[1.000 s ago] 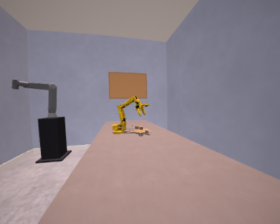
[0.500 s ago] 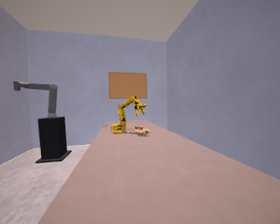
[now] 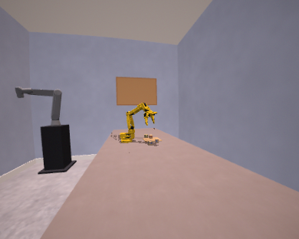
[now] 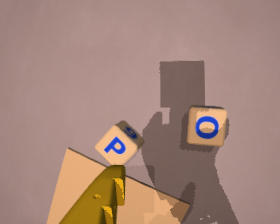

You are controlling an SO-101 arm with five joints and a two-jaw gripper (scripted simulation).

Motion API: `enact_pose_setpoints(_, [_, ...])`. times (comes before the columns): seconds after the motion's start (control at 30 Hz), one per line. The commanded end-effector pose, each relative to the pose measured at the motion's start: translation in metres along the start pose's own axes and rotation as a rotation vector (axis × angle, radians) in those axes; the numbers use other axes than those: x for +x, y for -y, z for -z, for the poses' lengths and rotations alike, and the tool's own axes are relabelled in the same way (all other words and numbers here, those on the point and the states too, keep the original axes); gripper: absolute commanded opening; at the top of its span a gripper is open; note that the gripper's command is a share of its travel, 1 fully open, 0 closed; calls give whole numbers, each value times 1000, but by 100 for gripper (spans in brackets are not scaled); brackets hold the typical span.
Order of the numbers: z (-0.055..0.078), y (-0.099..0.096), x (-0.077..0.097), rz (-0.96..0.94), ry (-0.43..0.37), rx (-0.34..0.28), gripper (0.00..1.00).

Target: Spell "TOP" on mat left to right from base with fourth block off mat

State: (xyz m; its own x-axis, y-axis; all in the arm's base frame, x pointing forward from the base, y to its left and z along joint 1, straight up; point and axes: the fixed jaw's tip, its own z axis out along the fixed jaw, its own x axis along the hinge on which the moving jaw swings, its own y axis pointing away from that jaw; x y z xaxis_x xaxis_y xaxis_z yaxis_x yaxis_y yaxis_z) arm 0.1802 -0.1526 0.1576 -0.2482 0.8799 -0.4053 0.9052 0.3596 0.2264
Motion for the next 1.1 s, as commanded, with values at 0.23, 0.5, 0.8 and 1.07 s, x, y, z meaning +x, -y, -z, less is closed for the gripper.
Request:
enact_pose_setpoints(0.23, [-31, 3, 3, -12, -112, 65, 35])
enact_pose_setpoints(0.5, [-66, 14, 21, -13, -277, 158, 35])
enact_pose_setpoints(0.8, [-77, 18, 28, -13, -330, 188, 35])
enact_pose_setpoints(1.07, [-77, 18, 28, -13, -330, 188, 35])
